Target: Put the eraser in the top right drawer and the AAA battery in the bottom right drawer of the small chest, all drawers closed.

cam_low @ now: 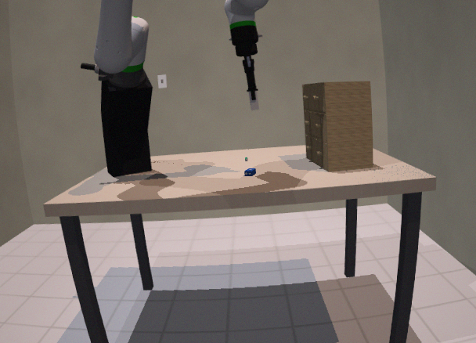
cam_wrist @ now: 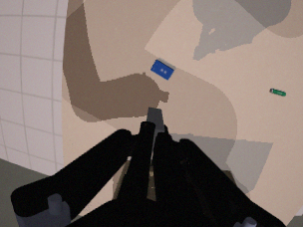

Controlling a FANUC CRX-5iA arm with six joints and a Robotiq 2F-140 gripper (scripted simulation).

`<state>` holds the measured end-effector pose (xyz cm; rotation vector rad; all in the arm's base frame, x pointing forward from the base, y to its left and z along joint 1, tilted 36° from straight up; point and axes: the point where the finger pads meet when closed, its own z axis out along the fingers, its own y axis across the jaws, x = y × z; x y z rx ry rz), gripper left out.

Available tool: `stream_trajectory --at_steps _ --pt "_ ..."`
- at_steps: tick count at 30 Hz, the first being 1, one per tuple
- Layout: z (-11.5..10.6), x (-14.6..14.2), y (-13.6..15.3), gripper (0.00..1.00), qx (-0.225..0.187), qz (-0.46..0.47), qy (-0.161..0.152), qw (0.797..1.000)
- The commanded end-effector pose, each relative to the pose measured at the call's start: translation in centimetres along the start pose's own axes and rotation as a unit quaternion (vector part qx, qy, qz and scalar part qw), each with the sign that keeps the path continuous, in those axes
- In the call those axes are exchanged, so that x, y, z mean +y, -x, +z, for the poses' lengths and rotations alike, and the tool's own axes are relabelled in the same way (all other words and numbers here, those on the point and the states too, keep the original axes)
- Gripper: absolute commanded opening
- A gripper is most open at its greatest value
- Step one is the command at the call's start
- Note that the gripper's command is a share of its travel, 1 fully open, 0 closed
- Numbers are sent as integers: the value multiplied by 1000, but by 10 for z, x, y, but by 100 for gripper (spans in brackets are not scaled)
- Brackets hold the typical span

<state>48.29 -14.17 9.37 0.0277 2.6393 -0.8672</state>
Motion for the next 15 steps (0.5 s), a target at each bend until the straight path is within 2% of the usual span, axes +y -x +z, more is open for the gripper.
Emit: stream_trajectory --at_steps 1,6,15 --pt "5 2 3 0 -12 -41 37 998" --pt "9 2 7 0 -31 -40 38 998" --pt "26 5 22 0 -115 -37 41 992"
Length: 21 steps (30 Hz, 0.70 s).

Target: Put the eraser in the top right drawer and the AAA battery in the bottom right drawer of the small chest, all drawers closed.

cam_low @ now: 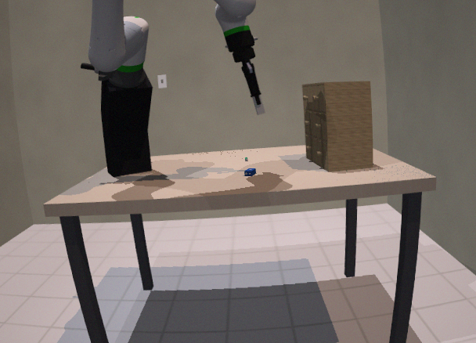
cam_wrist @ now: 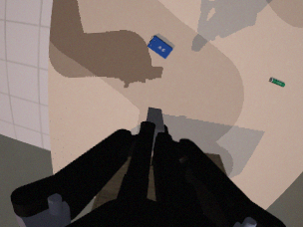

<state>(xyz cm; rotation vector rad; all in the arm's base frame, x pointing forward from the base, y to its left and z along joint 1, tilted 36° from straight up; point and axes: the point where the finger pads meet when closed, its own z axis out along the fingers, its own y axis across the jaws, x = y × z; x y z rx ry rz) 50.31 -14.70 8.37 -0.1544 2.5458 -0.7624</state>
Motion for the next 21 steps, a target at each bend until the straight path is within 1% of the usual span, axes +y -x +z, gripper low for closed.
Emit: stream_trajectory --at_steps 1,3,5,8,12,18,21 --pt "13 -1 8 0 -53 1 2 999" --pt "18 -1 12 0 -78 1 1 997" --pt "18 -1 12 0 -78 1 1 997" --pt "26 -1 17 0 -112 1 1 994" --pt "32 -1 20 0 -139 1 1 990" --pt "38 -1 25 0 -166 1 2 986" --pt "41 0 24 0 -172 1 2 985"
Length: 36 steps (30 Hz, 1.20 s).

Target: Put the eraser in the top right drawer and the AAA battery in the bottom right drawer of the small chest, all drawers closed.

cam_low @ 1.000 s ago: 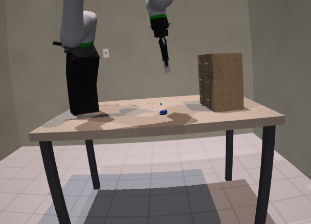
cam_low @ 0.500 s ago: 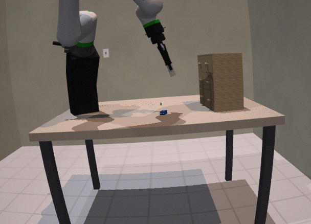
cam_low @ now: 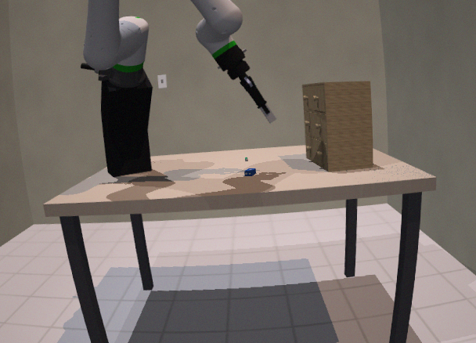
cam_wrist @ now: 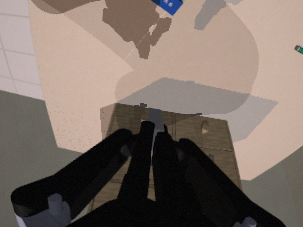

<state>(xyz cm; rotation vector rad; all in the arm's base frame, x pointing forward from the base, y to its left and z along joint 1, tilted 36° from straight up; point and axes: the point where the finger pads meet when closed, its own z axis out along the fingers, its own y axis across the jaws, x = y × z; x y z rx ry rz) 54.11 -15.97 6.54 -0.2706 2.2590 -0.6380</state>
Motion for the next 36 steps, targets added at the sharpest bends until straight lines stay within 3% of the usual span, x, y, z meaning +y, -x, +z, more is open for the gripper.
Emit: stream_trajectory --at_steps 1,18,36 --pt "3 -1 0 0 -15 0 -16 1000" --pt "20 -3 5 0 -77 -1 -17 997" --pt "46 -4 13 0 -174 -2 -17 985"
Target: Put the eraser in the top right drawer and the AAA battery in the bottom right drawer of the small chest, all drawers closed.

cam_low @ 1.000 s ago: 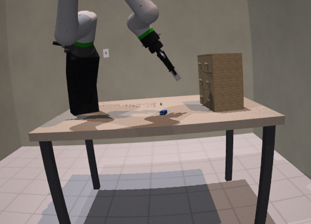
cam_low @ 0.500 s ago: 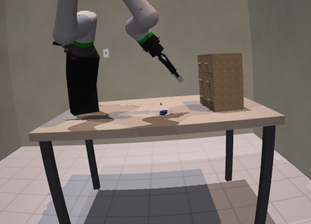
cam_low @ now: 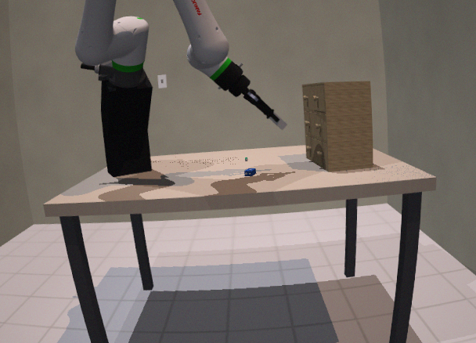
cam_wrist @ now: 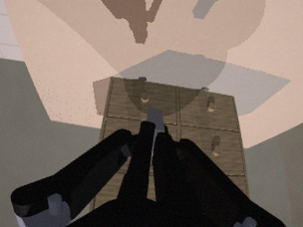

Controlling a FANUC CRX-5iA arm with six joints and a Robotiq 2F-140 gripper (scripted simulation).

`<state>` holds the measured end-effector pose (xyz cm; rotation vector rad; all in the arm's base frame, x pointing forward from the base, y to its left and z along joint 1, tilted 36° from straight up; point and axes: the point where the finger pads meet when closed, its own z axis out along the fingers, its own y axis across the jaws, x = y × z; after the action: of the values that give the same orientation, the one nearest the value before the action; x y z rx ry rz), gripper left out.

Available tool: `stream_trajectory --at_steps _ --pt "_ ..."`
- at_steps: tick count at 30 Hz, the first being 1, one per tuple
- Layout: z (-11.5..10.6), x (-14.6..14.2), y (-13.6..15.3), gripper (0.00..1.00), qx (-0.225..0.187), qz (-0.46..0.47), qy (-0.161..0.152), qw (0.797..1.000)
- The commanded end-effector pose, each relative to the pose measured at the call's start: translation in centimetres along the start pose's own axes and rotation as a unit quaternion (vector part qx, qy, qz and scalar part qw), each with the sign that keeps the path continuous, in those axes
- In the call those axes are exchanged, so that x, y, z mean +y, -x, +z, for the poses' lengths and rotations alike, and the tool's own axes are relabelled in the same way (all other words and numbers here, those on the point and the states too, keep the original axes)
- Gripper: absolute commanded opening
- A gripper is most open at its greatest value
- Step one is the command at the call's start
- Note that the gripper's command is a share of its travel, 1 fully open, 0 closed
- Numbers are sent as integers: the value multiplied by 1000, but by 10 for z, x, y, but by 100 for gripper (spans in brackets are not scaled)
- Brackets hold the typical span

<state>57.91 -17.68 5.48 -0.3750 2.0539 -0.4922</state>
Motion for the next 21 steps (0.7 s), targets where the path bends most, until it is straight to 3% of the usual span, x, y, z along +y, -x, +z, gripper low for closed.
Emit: stream_trajectory --at_steps 1,11,21 --pt "8 5 -1 0 -61 -8 -56 997" --pt "22 4 -1 0 -113 -10 -55 992" --pt "27 3 0 0 -133 -12 -55 990"
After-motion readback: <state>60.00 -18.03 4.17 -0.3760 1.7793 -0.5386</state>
